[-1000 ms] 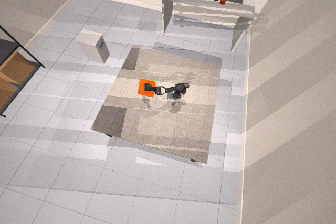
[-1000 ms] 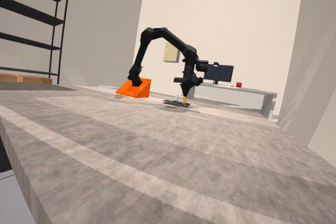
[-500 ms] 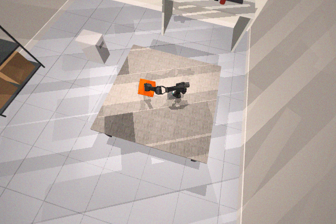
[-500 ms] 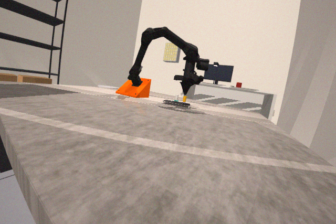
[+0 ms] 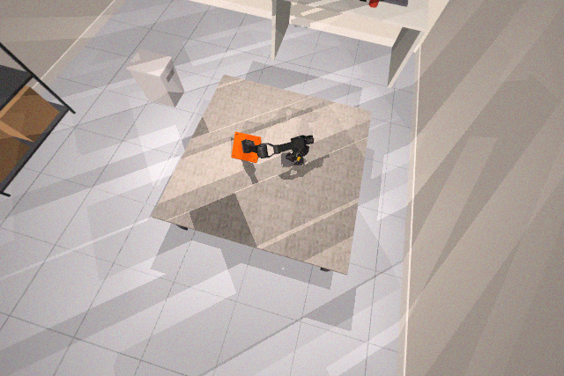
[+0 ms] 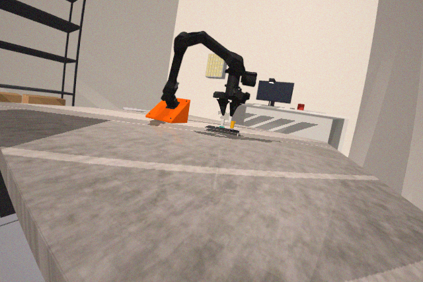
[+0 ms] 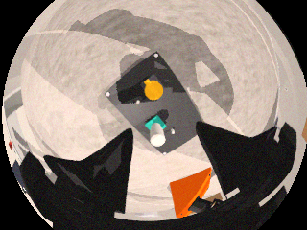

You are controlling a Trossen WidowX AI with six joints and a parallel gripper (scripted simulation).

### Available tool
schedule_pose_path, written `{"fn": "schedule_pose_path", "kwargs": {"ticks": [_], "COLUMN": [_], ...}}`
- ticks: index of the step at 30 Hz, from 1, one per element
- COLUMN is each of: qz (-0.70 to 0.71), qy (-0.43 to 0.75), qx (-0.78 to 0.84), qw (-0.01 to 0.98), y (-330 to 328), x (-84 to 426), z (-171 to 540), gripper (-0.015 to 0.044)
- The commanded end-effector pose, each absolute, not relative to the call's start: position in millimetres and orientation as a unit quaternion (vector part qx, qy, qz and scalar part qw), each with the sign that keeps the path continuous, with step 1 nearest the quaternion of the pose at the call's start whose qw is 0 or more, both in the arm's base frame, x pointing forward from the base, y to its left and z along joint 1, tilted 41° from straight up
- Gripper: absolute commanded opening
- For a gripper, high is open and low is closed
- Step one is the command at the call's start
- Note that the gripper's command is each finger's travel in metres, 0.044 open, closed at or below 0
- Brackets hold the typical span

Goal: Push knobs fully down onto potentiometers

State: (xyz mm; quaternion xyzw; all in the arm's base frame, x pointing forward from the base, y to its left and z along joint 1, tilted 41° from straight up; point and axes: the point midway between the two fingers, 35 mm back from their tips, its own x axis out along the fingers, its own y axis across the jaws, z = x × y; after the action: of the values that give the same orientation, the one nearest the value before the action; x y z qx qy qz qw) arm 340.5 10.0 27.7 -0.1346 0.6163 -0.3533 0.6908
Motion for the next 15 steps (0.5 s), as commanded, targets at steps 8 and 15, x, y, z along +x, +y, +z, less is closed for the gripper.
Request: {"fn": "schedule_pose_path", "kwargs": {"ticks": [8, 15], "qz": [-0.349, -0.349], "qy": [0.618, 0.617], "qx": [-0.137, -0.137], "qw": [0.692, 0.691], "y": [28.3, 26.7], "x": [197.2, 188.7], "z": [37.7, 37.4], "gripper": [0.044, 0.044]}}
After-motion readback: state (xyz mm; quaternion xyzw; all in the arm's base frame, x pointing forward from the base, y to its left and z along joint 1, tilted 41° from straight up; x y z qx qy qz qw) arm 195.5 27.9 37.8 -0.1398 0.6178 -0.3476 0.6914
